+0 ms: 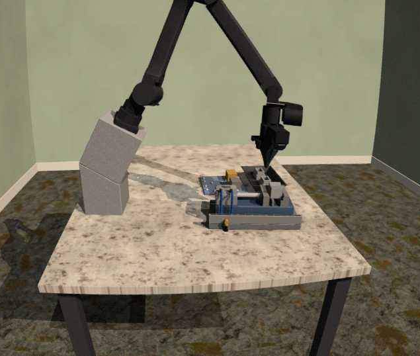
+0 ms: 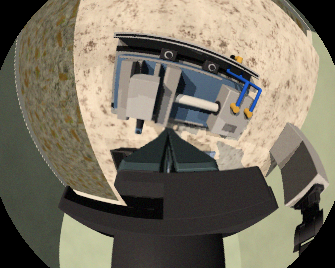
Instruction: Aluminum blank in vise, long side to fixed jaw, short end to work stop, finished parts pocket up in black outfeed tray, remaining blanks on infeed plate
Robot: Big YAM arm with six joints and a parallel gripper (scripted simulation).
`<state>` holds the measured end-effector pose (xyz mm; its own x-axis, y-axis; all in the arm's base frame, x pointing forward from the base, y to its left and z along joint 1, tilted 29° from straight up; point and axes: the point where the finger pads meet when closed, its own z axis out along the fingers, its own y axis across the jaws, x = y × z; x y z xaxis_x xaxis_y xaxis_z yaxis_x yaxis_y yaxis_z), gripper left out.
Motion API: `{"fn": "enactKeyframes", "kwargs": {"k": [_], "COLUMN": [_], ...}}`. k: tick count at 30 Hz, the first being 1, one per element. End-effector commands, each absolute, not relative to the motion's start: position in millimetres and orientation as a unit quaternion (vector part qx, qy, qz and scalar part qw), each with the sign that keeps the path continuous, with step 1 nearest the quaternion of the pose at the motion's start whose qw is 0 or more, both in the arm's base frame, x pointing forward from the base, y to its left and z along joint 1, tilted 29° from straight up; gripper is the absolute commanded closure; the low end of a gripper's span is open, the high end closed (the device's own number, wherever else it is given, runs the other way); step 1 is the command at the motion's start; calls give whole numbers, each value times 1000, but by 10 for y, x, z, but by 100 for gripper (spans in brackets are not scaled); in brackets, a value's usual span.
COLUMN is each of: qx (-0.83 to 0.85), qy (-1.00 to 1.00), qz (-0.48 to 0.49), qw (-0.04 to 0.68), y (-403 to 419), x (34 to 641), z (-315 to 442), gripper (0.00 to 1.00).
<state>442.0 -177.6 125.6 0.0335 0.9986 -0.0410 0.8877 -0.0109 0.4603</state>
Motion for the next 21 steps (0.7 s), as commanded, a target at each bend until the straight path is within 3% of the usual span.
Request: {"fn": "enactKeyframes", "kwargs": {"k": [1,21], "qx": [753,768], "qy": [604,583], "qz": [170,173], "qw": [199,202], "y": [-1751,-1818], "x": [4454,4451], "z": [1411,1445], "gripper": [100,100]}}
